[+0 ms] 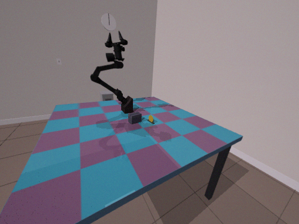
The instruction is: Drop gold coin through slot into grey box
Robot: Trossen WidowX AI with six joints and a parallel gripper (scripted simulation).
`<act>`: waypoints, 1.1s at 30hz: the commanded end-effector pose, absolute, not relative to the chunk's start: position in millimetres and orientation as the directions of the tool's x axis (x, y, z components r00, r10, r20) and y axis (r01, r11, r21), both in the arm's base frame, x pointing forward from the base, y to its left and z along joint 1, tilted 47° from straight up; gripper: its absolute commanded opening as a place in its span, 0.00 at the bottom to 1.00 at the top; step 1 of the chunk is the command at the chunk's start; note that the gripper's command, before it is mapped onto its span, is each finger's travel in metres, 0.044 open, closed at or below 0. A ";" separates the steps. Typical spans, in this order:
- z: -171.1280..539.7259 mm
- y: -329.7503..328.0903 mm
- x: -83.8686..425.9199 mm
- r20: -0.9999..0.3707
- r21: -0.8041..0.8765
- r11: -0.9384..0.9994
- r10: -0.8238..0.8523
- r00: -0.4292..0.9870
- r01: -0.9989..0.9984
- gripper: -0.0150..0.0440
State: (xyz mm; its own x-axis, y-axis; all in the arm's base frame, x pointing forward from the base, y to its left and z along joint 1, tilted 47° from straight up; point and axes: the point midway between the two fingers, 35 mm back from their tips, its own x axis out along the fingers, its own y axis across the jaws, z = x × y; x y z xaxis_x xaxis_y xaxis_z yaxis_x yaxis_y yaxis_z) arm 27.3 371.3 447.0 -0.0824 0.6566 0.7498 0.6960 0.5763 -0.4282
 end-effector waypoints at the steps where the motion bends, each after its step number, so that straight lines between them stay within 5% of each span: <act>1: 446.8 371.5 28.8 0.749 -0.428 0.573 0.658 -0.080 0.699 0.89; 9: 432.1 388.4 78.2 0.686 -0.530 0.481 0.727 0.020 0.698 0.53; 21: 317.4 461.4 202.2 0.211 -0.977 0.179 0.899 0.384 0.117 0.53; 33: 160.4 428.7 327.9 -0.388 -0.796 0.111 0.660 0.643 -0.595 0.53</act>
